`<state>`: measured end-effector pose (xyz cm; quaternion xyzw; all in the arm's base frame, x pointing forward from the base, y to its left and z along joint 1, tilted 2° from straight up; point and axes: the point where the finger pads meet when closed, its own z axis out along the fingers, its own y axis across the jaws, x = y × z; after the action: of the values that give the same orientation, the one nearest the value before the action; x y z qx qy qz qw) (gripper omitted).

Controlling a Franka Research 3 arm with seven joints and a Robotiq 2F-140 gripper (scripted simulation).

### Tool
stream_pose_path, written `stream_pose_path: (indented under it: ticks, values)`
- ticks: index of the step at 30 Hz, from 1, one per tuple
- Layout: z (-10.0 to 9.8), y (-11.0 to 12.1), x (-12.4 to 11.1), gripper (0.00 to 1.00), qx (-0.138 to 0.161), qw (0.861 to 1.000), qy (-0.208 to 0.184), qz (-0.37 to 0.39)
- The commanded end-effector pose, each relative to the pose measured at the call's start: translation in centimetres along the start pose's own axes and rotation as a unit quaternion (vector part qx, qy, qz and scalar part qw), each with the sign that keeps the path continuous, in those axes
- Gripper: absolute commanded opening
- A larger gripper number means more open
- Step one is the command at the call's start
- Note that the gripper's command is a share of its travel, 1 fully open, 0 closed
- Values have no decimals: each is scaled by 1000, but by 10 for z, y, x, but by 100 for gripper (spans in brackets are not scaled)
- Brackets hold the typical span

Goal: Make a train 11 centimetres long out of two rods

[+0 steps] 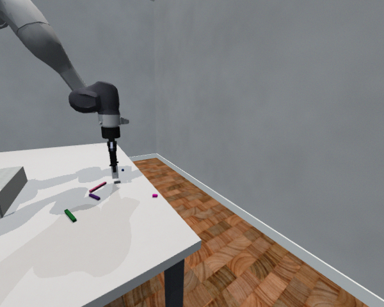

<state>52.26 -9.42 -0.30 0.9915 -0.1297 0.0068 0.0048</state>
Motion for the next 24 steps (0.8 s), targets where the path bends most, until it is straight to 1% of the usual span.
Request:
stream_pose_path:
  ticks: [1, 13, 24]
  values:
    - [2, -1, 5, 23, 2, 1000, 7, -4]
    - [13, -1, 5, 23, 2, 1000, 7, -4]
    - [16, -1, 5, 23, 2, 1000, 7, -4]
